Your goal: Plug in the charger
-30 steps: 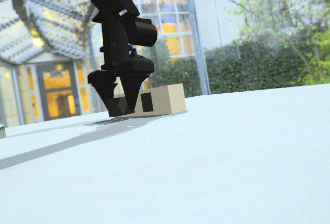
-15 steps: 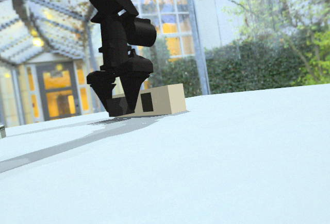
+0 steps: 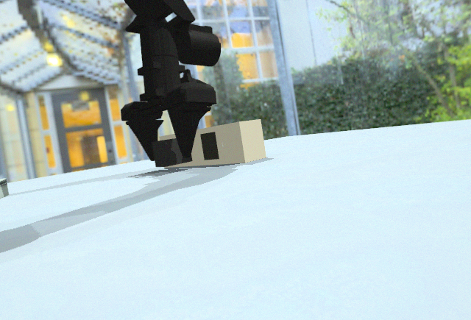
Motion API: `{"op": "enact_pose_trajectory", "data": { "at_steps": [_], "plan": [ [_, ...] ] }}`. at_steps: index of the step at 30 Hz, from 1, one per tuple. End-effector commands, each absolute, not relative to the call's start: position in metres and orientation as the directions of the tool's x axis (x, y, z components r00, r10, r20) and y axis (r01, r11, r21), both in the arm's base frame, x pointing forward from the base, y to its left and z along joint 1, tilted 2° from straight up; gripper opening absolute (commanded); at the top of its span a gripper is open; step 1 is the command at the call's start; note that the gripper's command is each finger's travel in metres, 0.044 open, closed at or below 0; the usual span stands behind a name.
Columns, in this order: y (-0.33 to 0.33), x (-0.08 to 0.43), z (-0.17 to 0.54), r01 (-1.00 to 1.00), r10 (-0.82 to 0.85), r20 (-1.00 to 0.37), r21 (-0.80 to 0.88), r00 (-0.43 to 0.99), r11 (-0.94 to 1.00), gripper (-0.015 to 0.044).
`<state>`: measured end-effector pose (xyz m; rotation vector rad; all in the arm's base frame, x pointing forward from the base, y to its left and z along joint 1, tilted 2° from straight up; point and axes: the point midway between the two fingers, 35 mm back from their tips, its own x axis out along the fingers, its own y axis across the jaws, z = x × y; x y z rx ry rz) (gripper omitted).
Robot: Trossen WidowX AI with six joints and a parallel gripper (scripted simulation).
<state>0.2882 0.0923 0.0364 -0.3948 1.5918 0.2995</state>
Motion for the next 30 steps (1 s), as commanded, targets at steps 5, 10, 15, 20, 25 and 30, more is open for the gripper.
{"op": "enact_pose_trajectory", "data": {
  "at_steps": [5, 10, 15, 20, 25, 30],
  "plan": [
    [0.091, 0.285, 0.038, -0.429, -0.064, -0.998, -0.047, -0.025, 0.902, 0.0440],
    [0.090, 0.284, 0.038, -0.429, -0.063, -0.998, -0.047, -0.022, 0.902, 0.0440],
    [0.089, 0.282, 0.038, -0.429, -0.063, -0.998, -0.047, -0.022, 0.902, 0.0440],
    [0.087, 0.277, 0.038, -0.429, -0.063, -0.998, -0.047, -0.023, 0.902, 0.0440],
    [0.084, 0.272, 0.038, -0.429, -0.063, -0.998, -0.047, -0.023, 0.902, 0.0440],
    [0.082, 0.266, 0.038, -0.429, -0.063, -0.998, -0.047, -0.024, 0.902, 0.0440]
  ]
}}
